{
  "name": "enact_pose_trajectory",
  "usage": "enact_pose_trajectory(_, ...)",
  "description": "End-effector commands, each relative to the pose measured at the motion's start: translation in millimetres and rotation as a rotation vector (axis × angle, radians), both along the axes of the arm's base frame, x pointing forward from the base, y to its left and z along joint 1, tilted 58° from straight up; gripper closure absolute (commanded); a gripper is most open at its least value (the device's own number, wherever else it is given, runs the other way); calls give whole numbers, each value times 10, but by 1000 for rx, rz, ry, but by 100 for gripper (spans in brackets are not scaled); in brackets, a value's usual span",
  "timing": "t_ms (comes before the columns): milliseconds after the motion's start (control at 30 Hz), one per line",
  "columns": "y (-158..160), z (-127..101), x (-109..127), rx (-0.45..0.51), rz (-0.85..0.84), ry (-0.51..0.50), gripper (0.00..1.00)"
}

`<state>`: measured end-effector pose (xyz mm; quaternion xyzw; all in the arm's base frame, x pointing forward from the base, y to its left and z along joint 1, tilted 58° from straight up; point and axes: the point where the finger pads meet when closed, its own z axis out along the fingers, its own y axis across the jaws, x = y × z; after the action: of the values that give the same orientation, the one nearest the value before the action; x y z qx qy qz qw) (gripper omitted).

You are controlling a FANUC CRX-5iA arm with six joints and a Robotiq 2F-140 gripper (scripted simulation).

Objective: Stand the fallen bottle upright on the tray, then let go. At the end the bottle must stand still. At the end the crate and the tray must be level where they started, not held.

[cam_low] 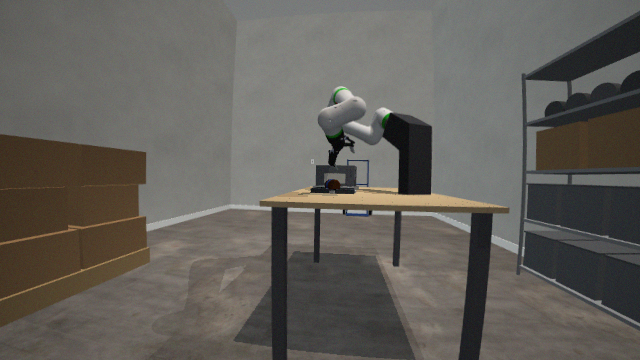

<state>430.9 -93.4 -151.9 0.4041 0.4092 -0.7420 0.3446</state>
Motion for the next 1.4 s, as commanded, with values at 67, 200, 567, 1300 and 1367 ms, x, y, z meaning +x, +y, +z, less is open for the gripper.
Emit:
enact_pose_trajectory(67,2,-1,0,0,0,0,0)
enact_pose_trajectory(200,2,-1,0,0,0,0,0)
enact_pose_trajectory(567,2,-1,1,1,1,0,0)
enact_pose_trajectory(1300,82,130,248,443,250,-236,0)
enact_pose_trajectory(1367,89,149,284,498,283,-266,0)
